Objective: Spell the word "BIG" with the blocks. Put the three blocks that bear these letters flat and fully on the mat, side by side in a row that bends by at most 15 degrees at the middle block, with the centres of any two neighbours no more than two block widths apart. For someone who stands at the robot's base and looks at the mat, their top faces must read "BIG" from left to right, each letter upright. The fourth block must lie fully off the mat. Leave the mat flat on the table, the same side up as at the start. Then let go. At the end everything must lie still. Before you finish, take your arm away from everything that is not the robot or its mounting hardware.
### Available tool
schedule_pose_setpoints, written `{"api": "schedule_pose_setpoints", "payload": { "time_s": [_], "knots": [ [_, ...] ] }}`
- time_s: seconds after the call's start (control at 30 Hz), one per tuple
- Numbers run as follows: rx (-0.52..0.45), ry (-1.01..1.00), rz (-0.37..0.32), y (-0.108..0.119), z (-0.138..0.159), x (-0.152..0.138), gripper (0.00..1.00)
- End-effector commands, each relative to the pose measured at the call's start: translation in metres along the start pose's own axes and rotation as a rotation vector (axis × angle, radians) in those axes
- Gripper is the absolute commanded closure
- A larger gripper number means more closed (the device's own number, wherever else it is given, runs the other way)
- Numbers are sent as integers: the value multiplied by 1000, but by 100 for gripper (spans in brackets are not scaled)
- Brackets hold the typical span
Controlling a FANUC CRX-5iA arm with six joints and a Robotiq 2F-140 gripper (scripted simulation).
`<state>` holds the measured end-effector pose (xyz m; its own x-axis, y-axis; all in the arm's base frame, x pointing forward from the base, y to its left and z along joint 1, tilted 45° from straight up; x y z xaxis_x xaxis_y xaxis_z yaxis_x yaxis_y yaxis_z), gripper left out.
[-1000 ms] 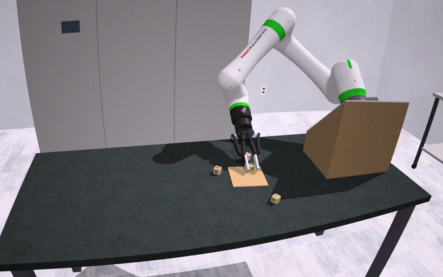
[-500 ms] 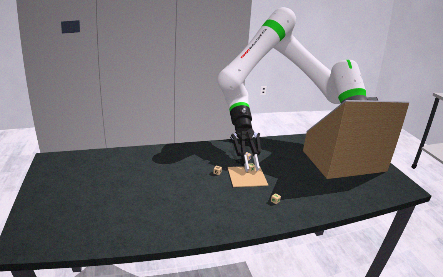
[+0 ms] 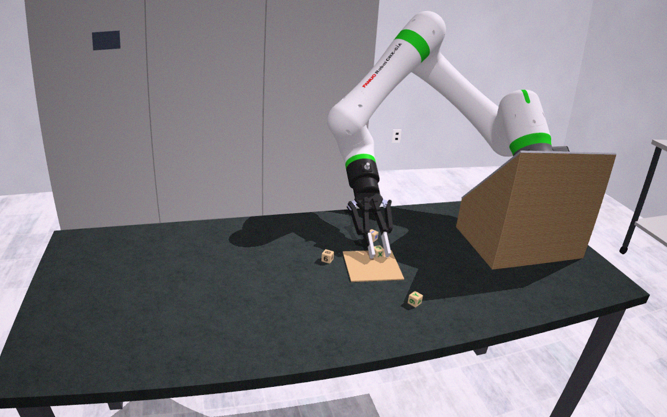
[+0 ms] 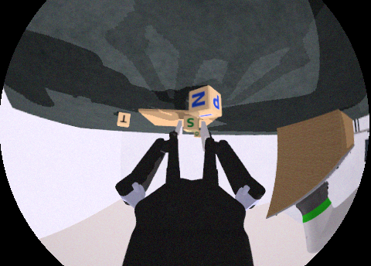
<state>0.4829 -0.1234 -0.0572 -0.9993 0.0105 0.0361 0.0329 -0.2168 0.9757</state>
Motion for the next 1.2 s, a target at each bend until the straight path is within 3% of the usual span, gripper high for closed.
{"api": "schedule_pose_setpoints", "payload": {
  "time_s": [0.0, 0.57, 1.17],
  "knots": [
    [0, 0, 0, 0, 0, 0, 75],
    [0, 0, 0, 1, 2, 0, 75],
    [0, 0, 0, 26, 41, 6, 75]
  ]
}}
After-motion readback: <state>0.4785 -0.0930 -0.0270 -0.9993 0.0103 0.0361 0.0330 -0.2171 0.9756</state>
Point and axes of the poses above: the point where the finger pads meet when closed, its own y axis back along the fingers, its own x axis across the jaws, z = x × y, the point moved 9 cm from there along y, back along the fingers, and after that the axes turned 9 degrees about -y, right-handed, at the moved point
